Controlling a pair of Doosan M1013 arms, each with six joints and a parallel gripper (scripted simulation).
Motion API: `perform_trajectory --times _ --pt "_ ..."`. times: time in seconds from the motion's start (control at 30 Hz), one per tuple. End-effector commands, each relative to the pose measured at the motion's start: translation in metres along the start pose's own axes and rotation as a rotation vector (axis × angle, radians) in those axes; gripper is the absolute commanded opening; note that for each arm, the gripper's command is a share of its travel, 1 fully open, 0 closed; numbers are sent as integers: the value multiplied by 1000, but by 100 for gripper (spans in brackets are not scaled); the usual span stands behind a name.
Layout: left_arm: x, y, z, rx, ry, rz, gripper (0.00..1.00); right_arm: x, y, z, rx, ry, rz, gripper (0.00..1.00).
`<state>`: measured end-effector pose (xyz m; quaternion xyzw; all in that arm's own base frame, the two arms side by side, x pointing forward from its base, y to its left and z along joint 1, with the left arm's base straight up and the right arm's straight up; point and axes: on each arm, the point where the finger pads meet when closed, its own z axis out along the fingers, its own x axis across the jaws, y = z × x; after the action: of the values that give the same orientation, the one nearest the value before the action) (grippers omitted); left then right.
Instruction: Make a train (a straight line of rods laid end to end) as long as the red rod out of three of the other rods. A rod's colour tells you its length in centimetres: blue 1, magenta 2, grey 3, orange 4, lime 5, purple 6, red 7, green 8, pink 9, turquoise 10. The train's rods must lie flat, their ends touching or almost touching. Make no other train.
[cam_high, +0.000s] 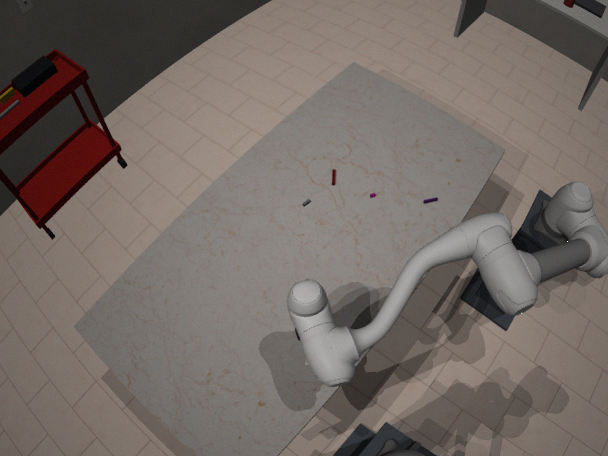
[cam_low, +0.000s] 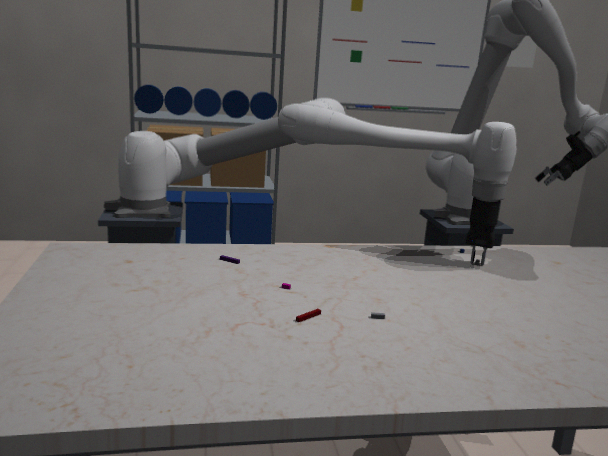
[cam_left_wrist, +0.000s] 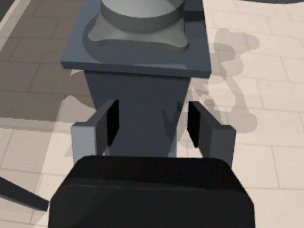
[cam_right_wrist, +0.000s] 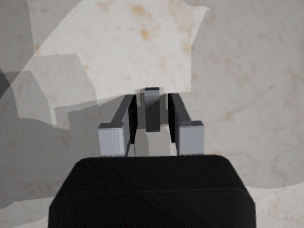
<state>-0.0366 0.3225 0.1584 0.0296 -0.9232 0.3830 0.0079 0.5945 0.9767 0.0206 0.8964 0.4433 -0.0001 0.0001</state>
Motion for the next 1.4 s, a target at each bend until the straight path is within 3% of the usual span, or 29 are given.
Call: perform_trajectory --times 0.0,1.03,1.07,1.37 --pt "0 0 0 -1 0 0 100 0 0 -2 1 2 0 54" --pt "0 0 0 -1 0 0 100 0 0 -2 1 2 0 54" --pt "0 0 0 -1 0 0 100 0 0 -2 1 2 0 24" --pt "0 0 0 -1 0 0 100 0 0 -2 1 2 0 24"
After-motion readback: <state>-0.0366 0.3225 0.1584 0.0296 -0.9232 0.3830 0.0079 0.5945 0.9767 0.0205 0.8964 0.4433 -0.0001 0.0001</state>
